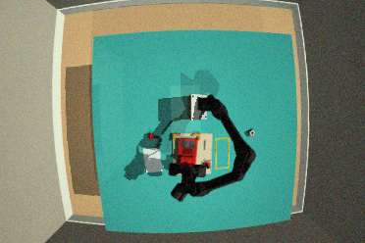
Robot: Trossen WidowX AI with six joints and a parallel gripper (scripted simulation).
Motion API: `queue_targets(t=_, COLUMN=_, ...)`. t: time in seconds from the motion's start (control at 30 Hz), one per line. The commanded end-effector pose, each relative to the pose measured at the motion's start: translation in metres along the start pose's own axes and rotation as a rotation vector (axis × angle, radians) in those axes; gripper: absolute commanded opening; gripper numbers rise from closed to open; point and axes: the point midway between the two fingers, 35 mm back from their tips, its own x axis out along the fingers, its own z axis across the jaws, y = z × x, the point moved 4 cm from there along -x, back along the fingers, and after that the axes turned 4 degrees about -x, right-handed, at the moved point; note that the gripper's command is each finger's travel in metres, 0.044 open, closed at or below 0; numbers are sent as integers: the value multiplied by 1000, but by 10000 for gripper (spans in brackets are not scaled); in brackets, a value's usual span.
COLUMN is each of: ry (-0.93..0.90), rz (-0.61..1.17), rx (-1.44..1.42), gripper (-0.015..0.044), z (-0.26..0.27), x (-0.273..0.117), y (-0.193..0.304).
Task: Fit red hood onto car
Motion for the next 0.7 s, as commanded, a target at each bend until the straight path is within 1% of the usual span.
queue_targets(t=0.0, ry=-3, rz=-1, rx=4, gripper=0, z=0, x=1, y=0)
queue_targets(t=0.67, ry=-3, rz=-1, rx=4, gripper=0, z=0, x=8, y=0)
